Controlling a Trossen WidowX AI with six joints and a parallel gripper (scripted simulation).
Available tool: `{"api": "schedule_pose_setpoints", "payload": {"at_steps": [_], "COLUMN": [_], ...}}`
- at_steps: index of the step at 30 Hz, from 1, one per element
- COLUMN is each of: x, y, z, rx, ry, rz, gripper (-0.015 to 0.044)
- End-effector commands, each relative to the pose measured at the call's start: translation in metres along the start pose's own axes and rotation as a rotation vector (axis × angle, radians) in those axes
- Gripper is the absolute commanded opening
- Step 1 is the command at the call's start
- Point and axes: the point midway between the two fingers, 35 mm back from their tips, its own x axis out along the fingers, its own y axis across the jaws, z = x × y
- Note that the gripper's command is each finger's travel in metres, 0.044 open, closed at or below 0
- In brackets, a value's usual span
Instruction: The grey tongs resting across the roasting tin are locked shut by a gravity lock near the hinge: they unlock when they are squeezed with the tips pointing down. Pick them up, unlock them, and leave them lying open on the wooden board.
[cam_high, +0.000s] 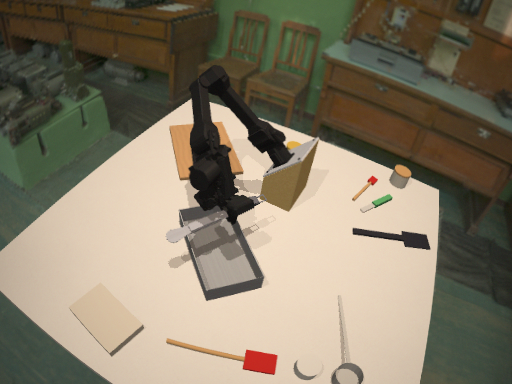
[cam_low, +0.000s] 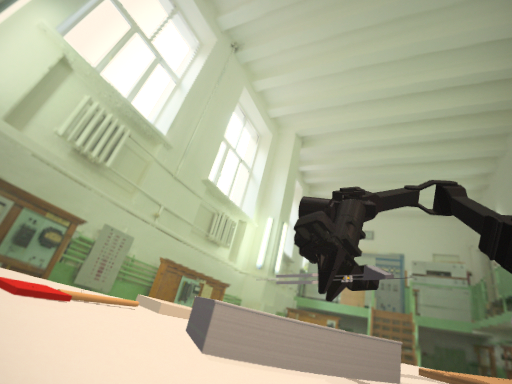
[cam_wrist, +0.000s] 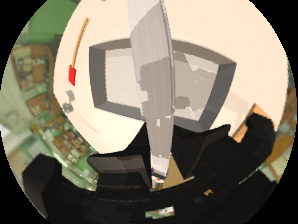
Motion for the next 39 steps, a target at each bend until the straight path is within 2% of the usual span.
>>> {"api": "schedule_pose_setpoints", "payload": {"at_steps": [1, 14, 27, 39], "x": [-0.001, -0.004, -0.004, -0.017], "y": [0.000, 0.002, -0.003, -0.058], "z": [0.003, 0.012, 0.012, 0.032], "rx": [0.055, 0.183, 0.164, 0.009], "ry": [-0.007, -0.105, -0.093, -0.046], "rz": [-0.091, -0.356, -0.352, -0.328], "gripper": [-0.0150, -0.0150, -0.0150, -0.0150]}}
